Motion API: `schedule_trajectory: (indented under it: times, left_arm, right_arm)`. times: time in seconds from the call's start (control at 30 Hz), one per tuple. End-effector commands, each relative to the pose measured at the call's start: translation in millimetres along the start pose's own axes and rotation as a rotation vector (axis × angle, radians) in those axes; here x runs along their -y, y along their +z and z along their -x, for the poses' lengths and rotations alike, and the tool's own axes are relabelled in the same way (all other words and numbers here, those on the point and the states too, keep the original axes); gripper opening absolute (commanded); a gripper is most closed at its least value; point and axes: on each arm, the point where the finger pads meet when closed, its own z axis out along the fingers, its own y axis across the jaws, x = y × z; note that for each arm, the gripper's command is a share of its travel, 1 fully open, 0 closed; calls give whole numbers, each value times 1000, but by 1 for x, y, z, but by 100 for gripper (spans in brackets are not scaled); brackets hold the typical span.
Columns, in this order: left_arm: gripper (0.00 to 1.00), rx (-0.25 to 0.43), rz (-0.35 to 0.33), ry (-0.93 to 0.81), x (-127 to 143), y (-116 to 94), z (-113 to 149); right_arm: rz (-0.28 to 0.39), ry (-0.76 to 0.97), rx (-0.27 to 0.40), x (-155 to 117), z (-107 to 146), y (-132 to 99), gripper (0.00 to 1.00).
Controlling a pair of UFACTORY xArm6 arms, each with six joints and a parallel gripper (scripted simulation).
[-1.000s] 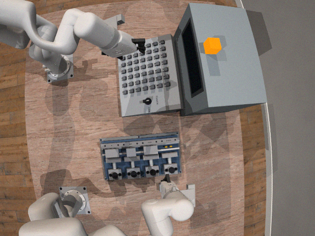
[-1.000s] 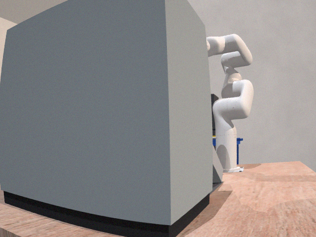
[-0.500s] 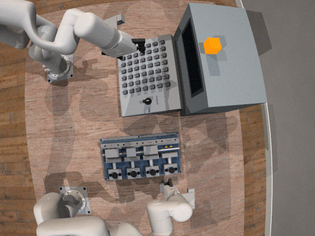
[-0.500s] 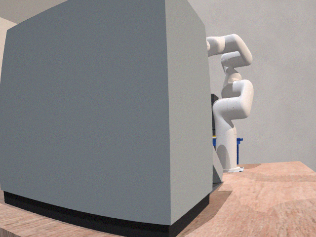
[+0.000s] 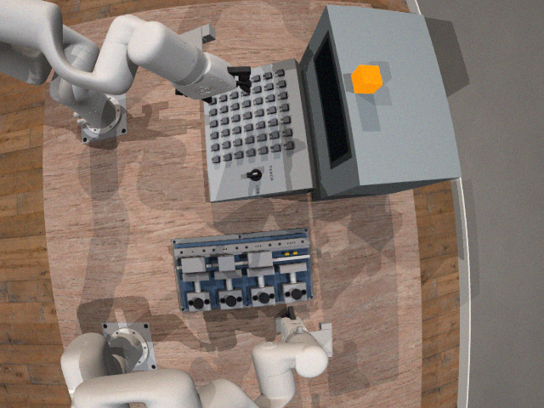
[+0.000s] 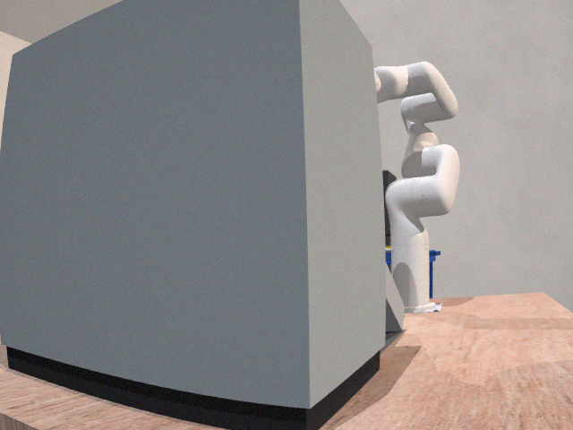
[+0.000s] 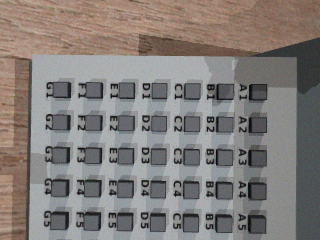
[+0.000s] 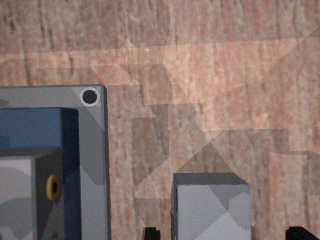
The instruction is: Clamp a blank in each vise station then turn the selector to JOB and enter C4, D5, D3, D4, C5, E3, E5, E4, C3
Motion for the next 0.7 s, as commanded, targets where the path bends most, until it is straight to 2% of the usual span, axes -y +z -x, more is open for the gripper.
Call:
schedule_trajectory:
  times: [0.0, 0.33, 0.67]
  left_arm:
    - [100, 1, 5, -1, -2, -2, 0]
    - [100, 1, 5, -1, -2, -2, 0]
    - [100, 1, 5, -1, -2, -2, 0]
  right_arm:
    - [-1, 0, -7, 0, -3, 6, 69]
    - [-1, 0, -7, 0, -3, 8, 69]
    - [-1, 0, -7, 0, -3, 26, 69]
